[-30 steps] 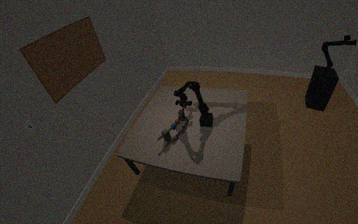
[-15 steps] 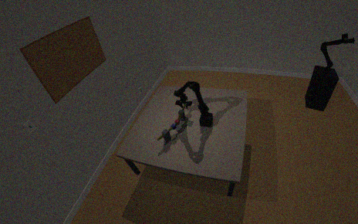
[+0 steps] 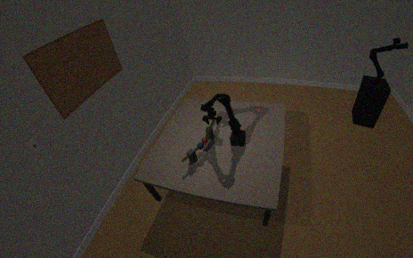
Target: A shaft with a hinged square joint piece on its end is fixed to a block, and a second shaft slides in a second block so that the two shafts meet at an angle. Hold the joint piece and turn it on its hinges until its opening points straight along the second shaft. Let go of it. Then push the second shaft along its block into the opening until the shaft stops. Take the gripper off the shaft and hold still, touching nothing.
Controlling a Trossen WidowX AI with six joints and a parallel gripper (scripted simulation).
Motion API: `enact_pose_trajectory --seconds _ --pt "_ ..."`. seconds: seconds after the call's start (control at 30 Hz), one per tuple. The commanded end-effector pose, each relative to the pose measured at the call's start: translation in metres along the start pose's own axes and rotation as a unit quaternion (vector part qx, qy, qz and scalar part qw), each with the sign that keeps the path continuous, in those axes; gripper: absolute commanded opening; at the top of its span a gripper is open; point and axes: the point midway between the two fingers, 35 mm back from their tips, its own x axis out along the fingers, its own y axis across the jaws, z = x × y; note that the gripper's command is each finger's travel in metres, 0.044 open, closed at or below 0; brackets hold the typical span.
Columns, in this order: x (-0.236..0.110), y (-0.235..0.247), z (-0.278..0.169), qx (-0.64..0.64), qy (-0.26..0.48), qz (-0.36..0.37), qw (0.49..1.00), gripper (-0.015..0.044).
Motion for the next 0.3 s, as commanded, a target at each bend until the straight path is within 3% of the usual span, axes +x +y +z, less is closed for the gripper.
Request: enact_pose_trajectory --seconds 0.0,0.13,0.27 --pt "0.000 0.000 0.000 0.000 0.000 0.000 1.000 0.0440" --pt "-0.027 0.001 0.001 -0.001 0.005 0.003 1.000 0.0440" --pt "-0.029 0.001 0.001 -0.001 0.006 0.003 1.000 0.0440"
